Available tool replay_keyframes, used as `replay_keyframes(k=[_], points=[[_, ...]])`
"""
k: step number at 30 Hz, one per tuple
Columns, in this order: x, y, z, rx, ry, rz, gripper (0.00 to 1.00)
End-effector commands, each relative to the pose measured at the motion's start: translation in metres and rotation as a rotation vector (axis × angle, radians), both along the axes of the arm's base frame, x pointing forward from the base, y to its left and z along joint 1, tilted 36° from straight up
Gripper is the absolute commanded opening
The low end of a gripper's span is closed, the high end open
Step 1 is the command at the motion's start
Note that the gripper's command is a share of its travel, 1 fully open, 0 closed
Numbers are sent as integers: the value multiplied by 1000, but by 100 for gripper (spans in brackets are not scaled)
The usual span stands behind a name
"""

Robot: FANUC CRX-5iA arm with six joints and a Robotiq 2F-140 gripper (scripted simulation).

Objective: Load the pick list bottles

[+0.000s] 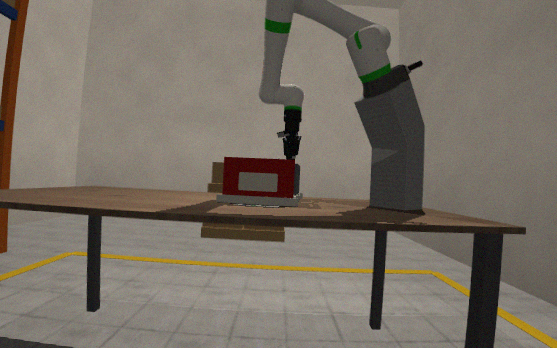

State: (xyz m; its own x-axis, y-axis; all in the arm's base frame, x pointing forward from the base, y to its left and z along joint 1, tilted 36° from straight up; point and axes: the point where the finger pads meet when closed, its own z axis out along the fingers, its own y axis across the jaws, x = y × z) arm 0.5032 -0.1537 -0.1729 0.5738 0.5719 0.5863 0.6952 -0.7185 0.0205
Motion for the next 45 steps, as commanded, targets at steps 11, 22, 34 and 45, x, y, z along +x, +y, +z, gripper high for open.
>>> replay_keyframes(k=[11,22,34,45], points=[[-8,-8,15,-1,-1,-1,10],[-14,-14,27,-1,-1,0,10],[-23,-22,43,-1,-1,0,10],[-29,-28,55,-1,-1,0,10]])
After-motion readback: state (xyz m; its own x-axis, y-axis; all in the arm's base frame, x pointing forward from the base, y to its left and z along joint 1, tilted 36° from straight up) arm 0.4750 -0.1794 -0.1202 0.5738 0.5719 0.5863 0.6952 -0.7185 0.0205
